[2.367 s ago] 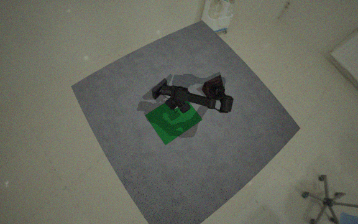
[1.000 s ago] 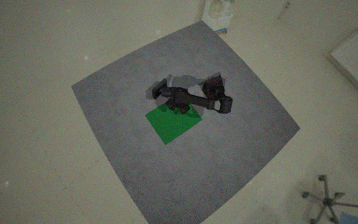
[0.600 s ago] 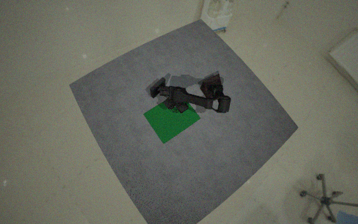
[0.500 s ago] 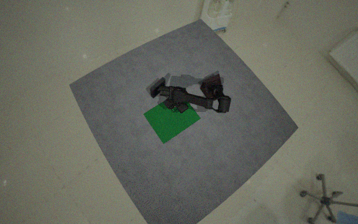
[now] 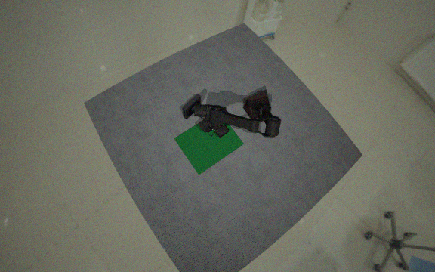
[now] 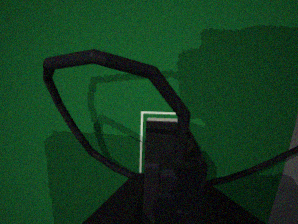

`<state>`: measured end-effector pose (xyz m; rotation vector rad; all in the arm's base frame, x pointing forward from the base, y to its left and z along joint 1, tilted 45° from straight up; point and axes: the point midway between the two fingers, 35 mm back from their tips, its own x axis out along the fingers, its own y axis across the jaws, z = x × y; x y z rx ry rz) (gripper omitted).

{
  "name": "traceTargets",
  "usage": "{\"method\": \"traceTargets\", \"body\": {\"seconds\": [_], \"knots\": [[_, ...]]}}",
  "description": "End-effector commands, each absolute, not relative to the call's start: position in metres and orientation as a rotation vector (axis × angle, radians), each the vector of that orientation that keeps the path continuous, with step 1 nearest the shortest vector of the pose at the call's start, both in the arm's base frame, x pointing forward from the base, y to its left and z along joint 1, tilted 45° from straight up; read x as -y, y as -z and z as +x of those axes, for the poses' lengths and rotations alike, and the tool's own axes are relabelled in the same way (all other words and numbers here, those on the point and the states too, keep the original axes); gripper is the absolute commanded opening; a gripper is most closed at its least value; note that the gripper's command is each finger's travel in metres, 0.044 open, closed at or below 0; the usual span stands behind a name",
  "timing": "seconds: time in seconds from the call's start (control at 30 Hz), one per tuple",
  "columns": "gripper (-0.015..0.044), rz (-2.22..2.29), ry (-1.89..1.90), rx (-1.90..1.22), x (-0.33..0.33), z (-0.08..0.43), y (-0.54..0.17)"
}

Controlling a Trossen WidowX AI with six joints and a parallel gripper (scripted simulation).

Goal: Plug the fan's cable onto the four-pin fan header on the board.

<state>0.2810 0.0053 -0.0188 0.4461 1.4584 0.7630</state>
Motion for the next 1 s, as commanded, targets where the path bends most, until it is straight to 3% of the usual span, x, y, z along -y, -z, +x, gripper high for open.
{"method": "traceTargets", "body": {"seconds": [0.0,0.17,0.5,0.97], "knots": [[0.0000,0.445,-0.773,-1.460,-0.010,0.282,0.021],[0.0000,0.445,-0.773,-1.460,-0.010,0.282,0.021],[0.0260,0.448,-0.763,-1.458,-0.005,0.281,0.019],[0.0260,0.443,-0.769,-1.461,0.035,0.283,-0.020]]}}
